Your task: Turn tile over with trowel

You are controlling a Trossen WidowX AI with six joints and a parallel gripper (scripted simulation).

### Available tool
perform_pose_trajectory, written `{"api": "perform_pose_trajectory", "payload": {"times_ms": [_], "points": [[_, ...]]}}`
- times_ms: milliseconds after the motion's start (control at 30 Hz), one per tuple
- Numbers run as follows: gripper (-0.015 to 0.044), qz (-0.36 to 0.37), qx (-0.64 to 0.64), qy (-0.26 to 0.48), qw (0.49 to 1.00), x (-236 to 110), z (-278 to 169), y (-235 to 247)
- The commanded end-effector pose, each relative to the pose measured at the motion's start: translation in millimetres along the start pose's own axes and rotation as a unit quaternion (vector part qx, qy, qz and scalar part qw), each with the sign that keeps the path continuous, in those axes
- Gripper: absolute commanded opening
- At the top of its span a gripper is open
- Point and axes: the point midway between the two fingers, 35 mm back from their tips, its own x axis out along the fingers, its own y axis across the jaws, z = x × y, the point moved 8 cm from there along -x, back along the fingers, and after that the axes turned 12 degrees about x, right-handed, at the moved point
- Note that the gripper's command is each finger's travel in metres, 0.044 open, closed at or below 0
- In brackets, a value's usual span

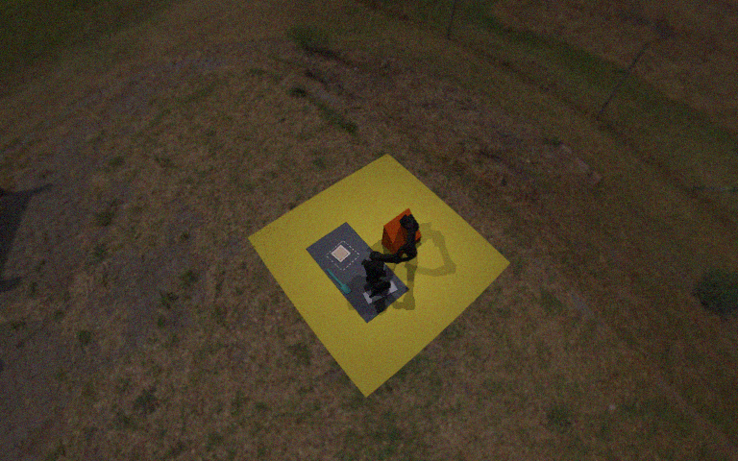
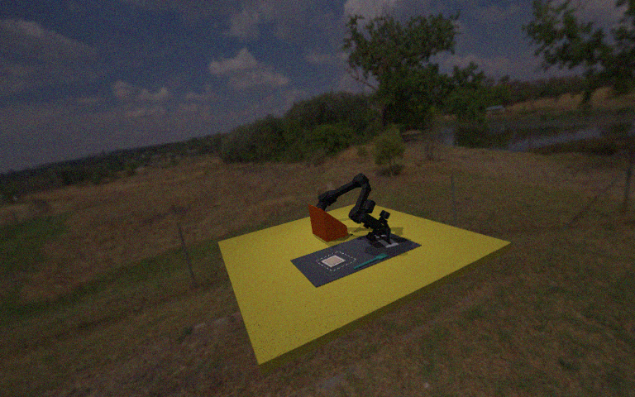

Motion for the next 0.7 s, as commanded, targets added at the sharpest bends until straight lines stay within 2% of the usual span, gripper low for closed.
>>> {"api": "perform_pose_trajectory", "payload": {"times_ms": [0,100,400,667], "points": [[0.0236,-0.002,-0.003,0.003,1.0,-0.4,-1.4,0.8],[0.03,-0.002,-0.003,0.003,1.0,-0.4,-1.4,0.8],[0.03,-0.002,-0.003,0.003,1.0,-1.2,-1.4,0.7],[0.03,0.009,-0.003,0.008,1.0,-38.4,-0.9,-2.1]]}}
